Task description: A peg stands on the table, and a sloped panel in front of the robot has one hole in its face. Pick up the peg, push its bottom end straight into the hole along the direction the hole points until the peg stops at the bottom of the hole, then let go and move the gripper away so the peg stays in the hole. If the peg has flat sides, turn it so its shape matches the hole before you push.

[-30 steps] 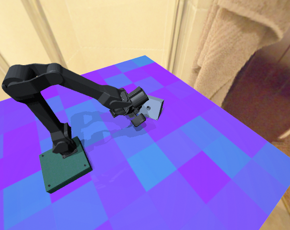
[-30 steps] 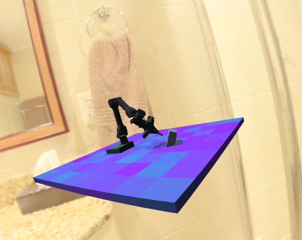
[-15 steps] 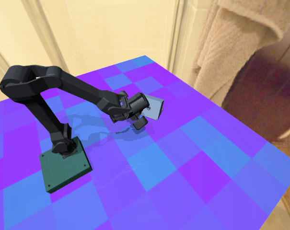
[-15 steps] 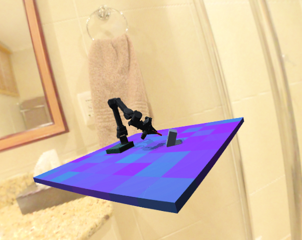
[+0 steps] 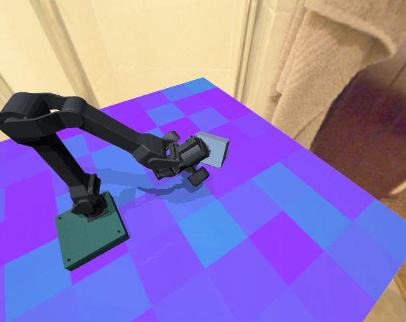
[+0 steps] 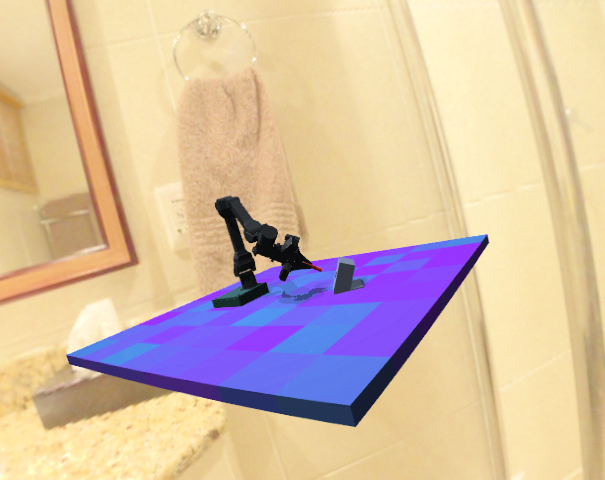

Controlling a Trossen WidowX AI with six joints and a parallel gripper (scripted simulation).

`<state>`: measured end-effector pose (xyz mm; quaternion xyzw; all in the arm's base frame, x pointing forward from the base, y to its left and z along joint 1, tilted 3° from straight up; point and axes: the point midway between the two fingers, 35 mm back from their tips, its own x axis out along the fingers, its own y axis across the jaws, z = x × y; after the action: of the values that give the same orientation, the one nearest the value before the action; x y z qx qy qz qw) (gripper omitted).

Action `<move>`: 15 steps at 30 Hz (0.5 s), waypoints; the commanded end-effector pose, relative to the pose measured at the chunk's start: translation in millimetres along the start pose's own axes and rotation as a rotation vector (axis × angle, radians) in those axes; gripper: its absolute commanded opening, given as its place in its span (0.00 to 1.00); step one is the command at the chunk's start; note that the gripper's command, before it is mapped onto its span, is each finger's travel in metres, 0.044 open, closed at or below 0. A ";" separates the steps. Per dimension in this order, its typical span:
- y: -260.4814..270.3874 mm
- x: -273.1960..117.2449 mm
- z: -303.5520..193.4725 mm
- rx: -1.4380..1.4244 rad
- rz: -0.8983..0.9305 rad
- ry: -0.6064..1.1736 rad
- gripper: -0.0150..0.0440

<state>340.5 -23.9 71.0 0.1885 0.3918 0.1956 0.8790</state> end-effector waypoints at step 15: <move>-13.9 -14.2 -2.4 -0.033 0.013 -0.088 0.25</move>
<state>336.2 -41.0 73.6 0.1842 0.3527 0.1970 0.8960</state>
